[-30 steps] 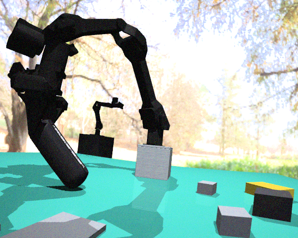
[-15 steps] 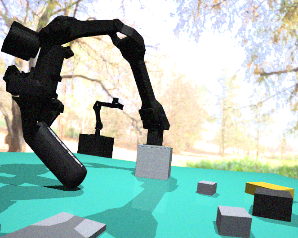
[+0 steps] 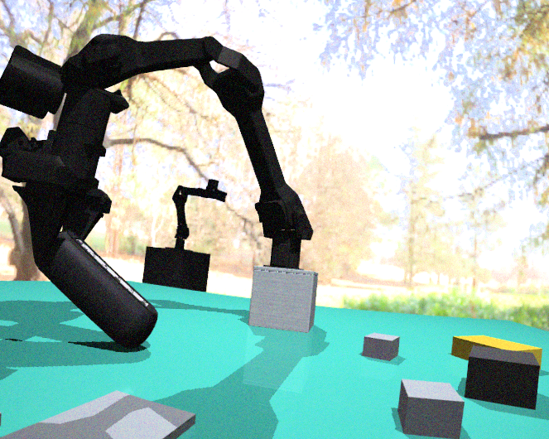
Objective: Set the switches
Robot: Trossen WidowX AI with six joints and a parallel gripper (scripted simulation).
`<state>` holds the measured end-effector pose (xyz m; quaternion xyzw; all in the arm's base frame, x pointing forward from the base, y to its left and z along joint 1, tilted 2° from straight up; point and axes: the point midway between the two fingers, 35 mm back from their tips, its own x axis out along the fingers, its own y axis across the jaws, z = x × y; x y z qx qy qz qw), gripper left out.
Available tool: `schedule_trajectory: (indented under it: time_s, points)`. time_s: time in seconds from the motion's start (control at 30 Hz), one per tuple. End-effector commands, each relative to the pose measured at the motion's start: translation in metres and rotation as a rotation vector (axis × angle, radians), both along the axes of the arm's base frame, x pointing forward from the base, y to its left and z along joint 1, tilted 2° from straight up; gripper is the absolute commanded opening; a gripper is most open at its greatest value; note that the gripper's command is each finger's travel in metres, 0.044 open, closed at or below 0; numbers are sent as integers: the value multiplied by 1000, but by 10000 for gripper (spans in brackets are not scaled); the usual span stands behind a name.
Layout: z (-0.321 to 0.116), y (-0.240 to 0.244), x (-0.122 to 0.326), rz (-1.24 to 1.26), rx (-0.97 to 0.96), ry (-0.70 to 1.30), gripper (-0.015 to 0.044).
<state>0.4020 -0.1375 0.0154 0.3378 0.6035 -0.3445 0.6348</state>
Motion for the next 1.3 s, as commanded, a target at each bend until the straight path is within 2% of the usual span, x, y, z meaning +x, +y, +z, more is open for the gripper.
schedule_trajectory:
  time_s: [0.0, 1.27]
  points:
    - [-11, 1, -2, 9, 10, 27, 338]
    - [-37, -13, 7, 9, 9, 26, 338]
